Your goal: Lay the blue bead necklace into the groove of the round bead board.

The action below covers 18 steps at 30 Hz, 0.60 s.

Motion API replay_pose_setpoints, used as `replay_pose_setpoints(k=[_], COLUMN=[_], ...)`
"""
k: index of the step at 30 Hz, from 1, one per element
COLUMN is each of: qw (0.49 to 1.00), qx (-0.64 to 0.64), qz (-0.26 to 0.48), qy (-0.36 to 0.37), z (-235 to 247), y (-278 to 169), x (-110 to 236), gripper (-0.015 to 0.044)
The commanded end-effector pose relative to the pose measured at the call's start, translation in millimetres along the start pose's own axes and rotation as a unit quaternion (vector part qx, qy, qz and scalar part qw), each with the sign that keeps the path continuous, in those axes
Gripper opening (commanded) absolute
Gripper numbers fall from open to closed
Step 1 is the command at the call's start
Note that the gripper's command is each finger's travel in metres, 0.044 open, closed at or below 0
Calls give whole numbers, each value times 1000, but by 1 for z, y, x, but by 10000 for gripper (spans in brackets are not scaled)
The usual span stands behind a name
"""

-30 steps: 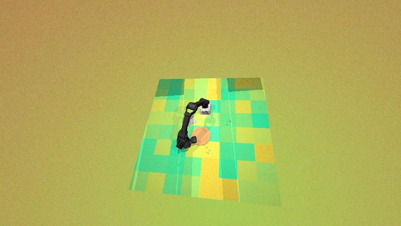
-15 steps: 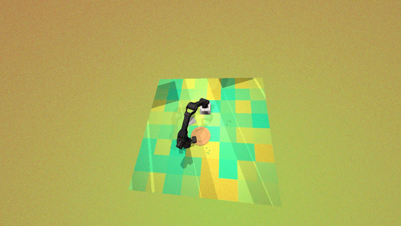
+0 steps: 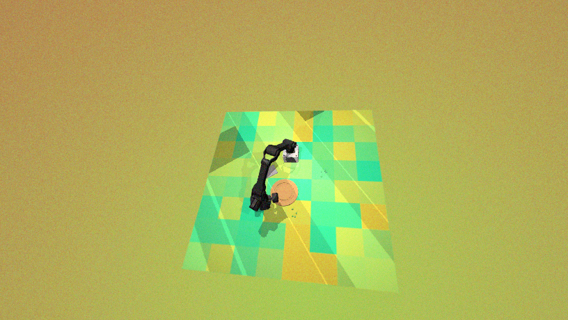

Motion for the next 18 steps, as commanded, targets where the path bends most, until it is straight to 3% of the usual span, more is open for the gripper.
replay_pose_setpoints(k=[1, 18], qw=[1000, 1000], qx=[0, 3], qz=[1, 1], qy=[0, -1], z=[0, 0], y=[0, 0], x=[0, 25], gripper=[0, 0])
Point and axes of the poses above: the point midway between the two fingers, 35 mm back from their tips, its own x axis back along the fingers, its own z axis across the jaws, y = z × x, the point moved 5 cm from there along x, back along the fingers, and after that the axes turned 12 degrees about -x, right-handed, at the moved point
